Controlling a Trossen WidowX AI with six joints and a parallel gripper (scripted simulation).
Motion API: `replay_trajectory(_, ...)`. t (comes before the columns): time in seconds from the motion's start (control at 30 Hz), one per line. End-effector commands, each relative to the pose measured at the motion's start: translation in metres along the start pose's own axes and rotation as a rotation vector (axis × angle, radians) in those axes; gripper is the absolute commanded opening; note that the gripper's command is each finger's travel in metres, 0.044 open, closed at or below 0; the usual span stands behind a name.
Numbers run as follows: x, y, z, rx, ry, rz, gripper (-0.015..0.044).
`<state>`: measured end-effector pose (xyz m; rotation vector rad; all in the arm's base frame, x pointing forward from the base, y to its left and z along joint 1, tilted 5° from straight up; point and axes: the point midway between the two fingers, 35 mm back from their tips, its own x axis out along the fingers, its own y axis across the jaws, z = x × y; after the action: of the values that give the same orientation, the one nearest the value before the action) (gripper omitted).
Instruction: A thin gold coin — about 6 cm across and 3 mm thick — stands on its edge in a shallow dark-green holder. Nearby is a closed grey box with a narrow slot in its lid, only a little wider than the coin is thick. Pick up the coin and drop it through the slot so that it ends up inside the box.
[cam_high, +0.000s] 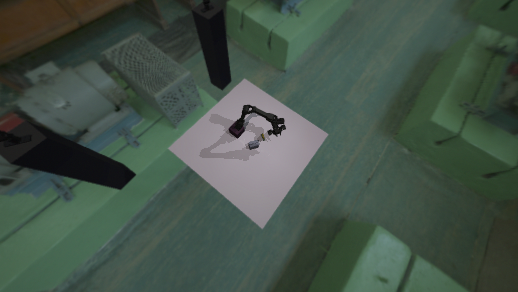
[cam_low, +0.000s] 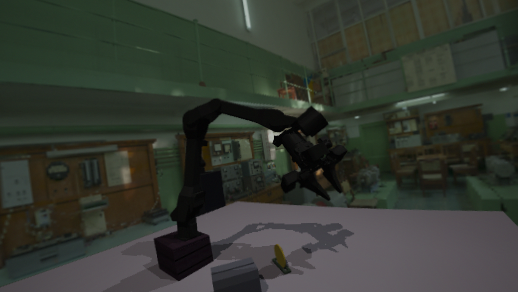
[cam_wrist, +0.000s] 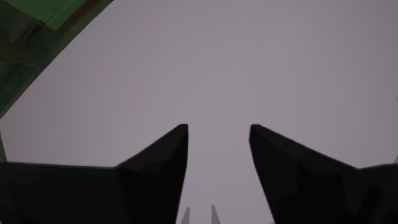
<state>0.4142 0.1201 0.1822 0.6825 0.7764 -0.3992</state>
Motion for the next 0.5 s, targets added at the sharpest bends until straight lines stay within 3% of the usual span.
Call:
replay_trajectory(0.0,-0.003,-0.05,-0.035,-0.093,0.196,-0.108,0.0161)
replay_trajectory(0.2,-0.031,-0.13,-0.093,-0.174,0.544,-0.263,0.0161)
replay_trajectory(0.47,-0.022,-0.132,-0.103,-0.178,0.584,-0.278,0.0161)
